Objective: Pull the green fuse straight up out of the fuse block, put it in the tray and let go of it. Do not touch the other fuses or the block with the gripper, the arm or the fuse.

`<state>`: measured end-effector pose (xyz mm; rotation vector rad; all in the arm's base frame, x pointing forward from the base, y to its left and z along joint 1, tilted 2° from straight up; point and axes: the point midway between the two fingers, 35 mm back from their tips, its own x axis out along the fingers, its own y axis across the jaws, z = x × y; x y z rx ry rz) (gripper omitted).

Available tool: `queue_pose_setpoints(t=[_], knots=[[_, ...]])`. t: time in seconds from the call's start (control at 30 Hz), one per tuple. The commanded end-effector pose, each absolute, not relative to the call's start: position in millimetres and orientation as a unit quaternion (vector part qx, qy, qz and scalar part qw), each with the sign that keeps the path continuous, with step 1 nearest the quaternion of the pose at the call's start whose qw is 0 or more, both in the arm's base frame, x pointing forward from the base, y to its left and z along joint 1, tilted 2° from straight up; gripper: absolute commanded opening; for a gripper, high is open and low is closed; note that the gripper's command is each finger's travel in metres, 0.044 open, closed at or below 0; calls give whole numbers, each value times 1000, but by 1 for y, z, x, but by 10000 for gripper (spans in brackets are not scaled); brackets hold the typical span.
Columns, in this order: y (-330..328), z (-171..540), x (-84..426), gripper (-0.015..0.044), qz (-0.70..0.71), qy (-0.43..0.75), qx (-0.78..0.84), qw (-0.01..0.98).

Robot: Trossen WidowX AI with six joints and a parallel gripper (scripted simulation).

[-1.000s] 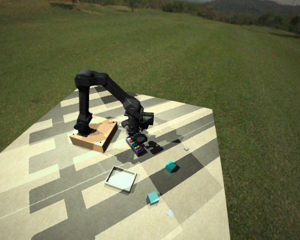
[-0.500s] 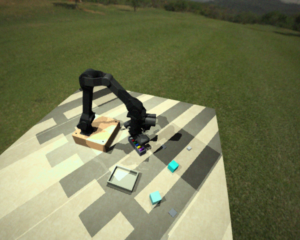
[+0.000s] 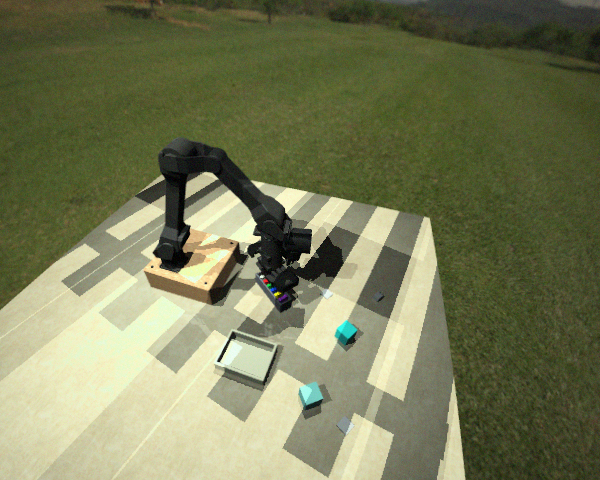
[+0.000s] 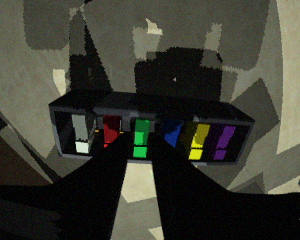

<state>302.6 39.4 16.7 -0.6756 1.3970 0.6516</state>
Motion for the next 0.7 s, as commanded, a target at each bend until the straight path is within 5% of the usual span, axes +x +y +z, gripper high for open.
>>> queue_pose_setpoints(t=[0.0,0.3,0.67], knots=[[39,13,302,74,287,620,-301,665],[39,9,302,74,287,620,-301,665],[39,10,303,1,289,619,-299,666]])
